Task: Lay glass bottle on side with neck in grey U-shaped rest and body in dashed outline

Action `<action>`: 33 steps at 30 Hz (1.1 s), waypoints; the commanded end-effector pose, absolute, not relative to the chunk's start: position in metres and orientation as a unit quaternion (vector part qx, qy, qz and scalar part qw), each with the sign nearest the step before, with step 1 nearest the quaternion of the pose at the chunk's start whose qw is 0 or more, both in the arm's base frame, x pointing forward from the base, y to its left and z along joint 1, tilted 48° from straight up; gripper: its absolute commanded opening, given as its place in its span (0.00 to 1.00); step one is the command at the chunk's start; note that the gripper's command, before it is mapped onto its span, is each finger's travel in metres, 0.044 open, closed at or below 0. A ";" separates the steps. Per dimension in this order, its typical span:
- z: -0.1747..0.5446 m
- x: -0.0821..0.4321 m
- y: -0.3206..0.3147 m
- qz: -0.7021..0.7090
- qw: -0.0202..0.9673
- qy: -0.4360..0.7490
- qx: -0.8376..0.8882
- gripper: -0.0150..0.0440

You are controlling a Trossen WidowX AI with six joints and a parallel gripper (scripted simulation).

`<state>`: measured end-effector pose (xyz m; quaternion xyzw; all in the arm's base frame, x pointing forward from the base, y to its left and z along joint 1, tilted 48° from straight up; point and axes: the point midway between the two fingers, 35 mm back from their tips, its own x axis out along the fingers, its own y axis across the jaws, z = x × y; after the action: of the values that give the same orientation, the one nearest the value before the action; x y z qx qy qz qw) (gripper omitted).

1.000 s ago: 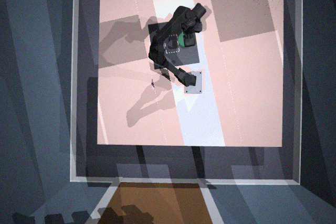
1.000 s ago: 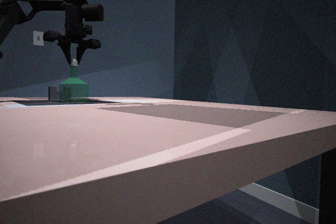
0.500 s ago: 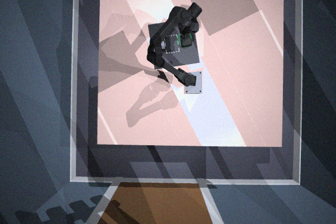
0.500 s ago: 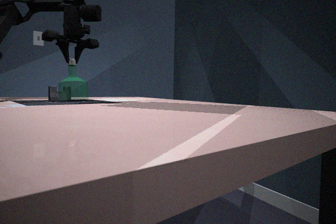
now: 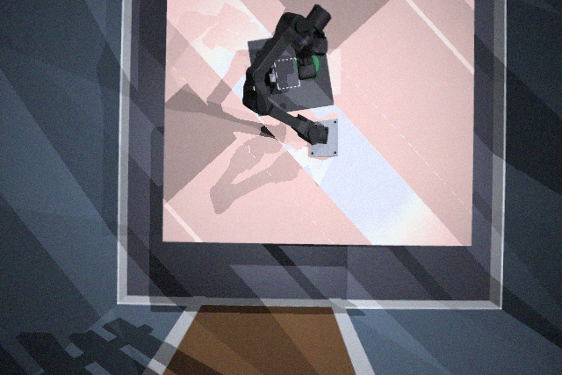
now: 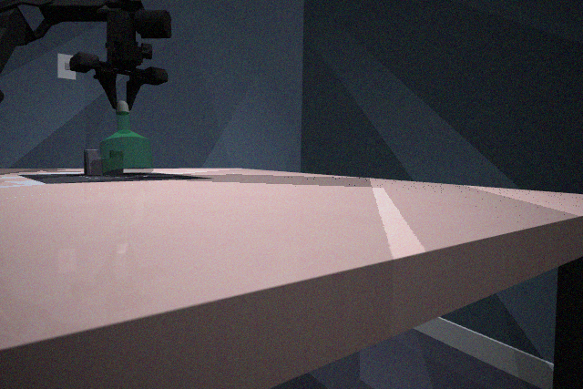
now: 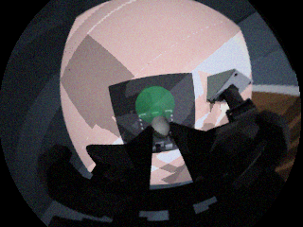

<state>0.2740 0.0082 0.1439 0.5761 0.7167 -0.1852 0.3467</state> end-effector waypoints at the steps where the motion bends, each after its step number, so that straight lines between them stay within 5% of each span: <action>1: 0.151 0.272 0.014 -0.180 0.342 0.716 0.582 0.43; 33: 0.171 0.264 0.035 -0.191 0.354 0.709 0.579 0.43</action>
<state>0.2653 0.0287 0.1662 0.5774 0.7080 -0.1939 0.3575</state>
